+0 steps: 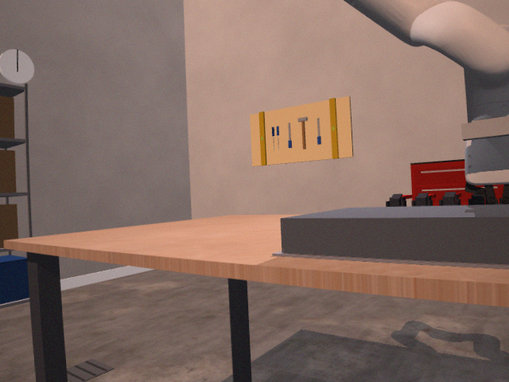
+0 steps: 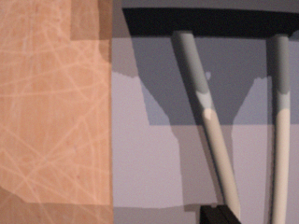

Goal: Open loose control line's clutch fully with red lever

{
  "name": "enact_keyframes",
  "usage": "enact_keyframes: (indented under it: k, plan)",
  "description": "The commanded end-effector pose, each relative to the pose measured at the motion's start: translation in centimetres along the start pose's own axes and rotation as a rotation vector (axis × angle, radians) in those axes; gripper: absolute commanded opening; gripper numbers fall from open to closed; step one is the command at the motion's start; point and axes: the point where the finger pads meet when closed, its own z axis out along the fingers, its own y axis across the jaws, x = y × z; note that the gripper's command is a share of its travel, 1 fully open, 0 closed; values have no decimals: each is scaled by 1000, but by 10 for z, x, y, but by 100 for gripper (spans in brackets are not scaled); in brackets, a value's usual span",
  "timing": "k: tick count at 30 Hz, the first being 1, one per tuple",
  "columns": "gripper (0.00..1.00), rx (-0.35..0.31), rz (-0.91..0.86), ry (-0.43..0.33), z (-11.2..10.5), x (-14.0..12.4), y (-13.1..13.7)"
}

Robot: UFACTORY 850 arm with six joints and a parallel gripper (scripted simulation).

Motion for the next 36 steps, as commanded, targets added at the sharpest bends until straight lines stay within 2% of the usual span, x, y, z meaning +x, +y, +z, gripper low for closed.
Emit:
enact_keyframes:
  k: [1,17,36]
  plan:
    - [0,-2,0,0,0,0,1]
    - [0,-2,0,0,0,0,-4]
    - [0,-2,0,0,0,0,-26]
